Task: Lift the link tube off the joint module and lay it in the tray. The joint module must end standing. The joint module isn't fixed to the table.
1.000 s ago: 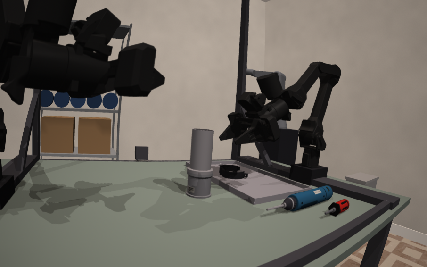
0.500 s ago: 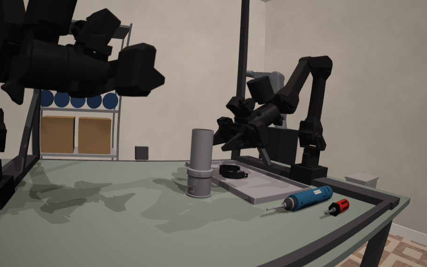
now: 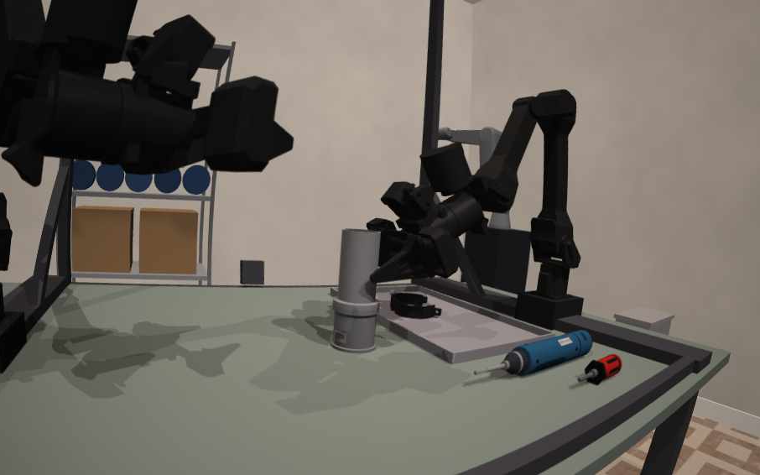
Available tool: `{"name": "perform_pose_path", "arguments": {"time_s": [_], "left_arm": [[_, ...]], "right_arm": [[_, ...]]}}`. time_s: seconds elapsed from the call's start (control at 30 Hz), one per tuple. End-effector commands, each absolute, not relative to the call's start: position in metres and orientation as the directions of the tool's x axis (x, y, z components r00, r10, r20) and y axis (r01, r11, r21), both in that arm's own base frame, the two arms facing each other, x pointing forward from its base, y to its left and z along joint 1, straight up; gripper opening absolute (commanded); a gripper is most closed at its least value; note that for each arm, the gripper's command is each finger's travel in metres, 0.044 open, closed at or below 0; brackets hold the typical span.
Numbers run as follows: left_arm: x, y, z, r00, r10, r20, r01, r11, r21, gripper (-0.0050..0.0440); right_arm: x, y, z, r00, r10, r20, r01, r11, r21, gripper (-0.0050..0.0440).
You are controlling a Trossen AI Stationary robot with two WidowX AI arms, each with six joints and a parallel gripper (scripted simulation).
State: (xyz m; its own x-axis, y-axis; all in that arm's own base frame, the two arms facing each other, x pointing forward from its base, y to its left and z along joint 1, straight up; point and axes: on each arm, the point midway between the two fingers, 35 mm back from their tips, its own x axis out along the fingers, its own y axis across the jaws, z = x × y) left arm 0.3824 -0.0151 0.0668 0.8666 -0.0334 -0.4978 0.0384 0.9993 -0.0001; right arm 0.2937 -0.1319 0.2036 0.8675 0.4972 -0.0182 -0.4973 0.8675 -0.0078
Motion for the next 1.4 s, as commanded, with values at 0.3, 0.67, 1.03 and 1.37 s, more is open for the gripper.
{"name": "perform_pose_path", "arguments": {"time_s": [0.3,0.67,1.03,1.37], "left_arm": [[0.3963,-0.0153,0.0672,0.876,-0.036,-0.482,0.041,0.999,0.0,0.0354],[0.3946,-0.0154,0.0676,0.876,-0.035,-0.482,0.039,0.999,0.0,0.0295],[0.3946,-0.0154,0.0676,0.876,-0.035,-0.482,0.039,0.999,0.0,0.0235],[0.3946,-0.0154,0.0676,0.876,-0.035,-0.482,0.039,0.999,0.0,0.0195]], "right_arm": [[0.2934,-0.1321,0.208,0.868,0.497,-0.015,-0.497,0.867,-0.019,0.044],[0.2934,-0.1321,0.208,0.868,0.497,-0.015,-0.497,0.867,-0.019,0.044],[0.2934,-0.1321,0.208,0.868,0.497,-0.015,-0.497,0.867,-0.019,0.044],[0.2934,-0.1321,0.208,0.868,0.497,-0.015,-0.497,0.867,-0.019,0.044]]}}
